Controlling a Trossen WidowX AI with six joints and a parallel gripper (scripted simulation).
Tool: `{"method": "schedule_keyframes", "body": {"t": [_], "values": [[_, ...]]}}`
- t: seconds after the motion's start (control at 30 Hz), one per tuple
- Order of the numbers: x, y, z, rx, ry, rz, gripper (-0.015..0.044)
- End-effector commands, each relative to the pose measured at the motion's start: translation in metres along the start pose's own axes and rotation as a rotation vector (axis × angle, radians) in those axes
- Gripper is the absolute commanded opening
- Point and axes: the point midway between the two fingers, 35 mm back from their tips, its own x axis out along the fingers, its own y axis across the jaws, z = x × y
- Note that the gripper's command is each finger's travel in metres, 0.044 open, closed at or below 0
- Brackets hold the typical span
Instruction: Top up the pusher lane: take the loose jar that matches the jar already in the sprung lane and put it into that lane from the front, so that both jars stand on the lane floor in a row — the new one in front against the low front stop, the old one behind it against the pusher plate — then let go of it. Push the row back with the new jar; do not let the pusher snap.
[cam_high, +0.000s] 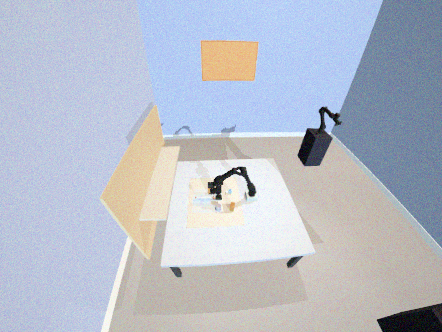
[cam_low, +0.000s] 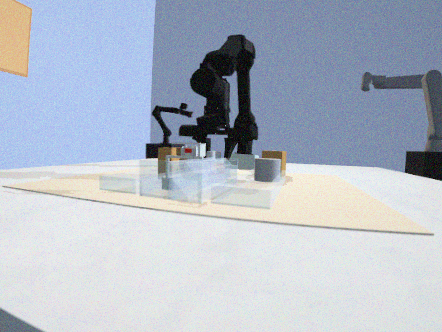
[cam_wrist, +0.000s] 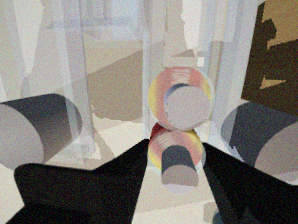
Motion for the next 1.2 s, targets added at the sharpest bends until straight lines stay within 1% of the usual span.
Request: {"method": "schedule_keyframes", "body": {"t": [0.0,1.17], "values": [[-0.0001,0.0005,0.0017,0.002,-0.011,0.002,0.0000],[0.0001,0.0005,-0.0042,0.002,-0.011,0.002,0.0000]]}}
